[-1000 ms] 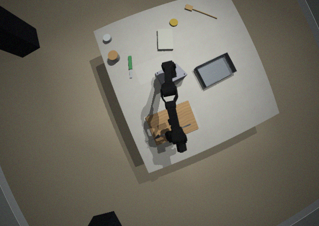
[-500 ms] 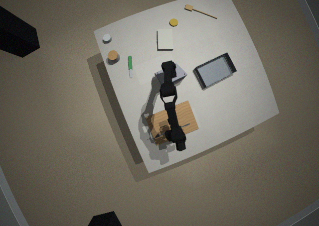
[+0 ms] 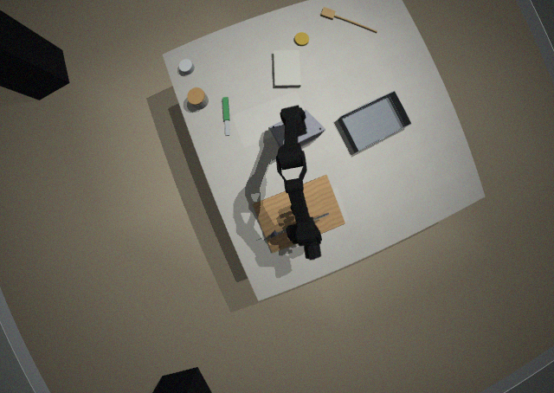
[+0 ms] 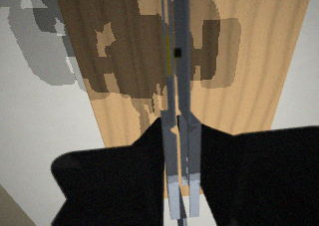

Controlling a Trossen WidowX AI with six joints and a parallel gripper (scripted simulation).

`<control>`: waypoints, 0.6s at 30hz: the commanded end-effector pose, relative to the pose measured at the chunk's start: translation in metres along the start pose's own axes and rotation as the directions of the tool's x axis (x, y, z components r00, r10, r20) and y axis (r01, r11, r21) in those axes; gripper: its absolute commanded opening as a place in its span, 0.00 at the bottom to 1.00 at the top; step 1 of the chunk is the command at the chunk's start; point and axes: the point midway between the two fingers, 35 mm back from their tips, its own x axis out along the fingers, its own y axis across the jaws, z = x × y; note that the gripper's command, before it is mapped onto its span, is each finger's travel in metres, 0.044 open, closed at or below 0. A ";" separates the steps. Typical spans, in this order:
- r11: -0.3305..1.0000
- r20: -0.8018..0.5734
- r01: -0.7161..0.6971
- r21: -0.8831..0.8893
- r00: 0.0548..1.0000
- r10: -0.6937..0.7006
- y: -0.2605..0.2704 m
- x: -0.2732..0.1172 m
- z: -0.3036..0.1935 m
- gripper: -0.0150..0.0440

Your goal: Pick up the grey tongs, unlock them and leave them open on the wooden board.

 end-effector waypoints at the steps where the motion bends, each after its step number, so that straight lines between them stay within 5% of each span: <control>1: 1.000 0.006 0.005 -0.005 1.000 -0.005 -0.002 0.007 0.000 0.00; 7: 1.000 0.006 0.005 -0.005 1.000 -0.005 -0.002 0.009 0.000 0.00; 18: 1.000 -0.001 0.003 -0.001 1.000 -0.003 -0.002 0.008 -0.001 0.49</control>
